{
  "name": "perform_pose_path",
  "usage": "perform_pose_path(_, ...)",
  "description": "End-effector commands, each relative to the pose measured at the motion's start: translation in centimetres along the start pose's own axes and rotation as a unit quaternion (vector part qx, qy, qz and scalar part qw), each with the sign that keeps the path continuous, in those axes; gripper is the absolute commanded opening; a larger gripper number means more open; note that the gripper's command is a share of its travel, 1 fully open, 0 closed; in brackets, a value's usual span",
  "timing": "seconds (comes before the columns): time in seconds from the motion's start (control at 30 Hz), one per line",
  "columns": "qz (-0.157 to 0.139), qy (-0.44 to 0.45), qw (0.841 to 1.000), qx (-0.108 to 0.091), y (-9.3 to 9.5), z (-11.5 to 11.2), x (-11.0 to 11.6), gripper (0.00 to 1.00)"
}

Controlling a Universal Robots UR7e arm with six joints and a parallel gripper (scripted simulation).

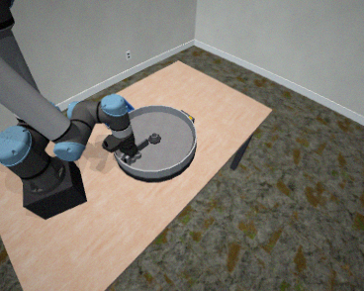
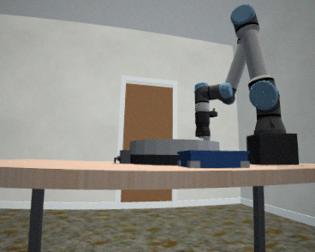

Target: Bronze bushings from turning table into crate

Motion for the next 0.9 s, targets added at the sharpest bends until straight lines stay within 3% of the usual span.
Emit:
perform_pose_path(0.0,0.000,0.000,1.000,-0.001,0.16,-0.03,0.01,0.40)
perform_pose_path(0.87,0.000,0.000,1.000,-0.001,0.88,-0.03,0.01,0.40)
Point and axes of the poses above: the point where the finger pads meet when closed, its own y axis out along the fingers, its own z axis across the jaws, x = y × z, the point moved 5 cm from there along -y, back along the fingers, and after that the axes turned 14 degrees about -y, right-handed, at the moved point
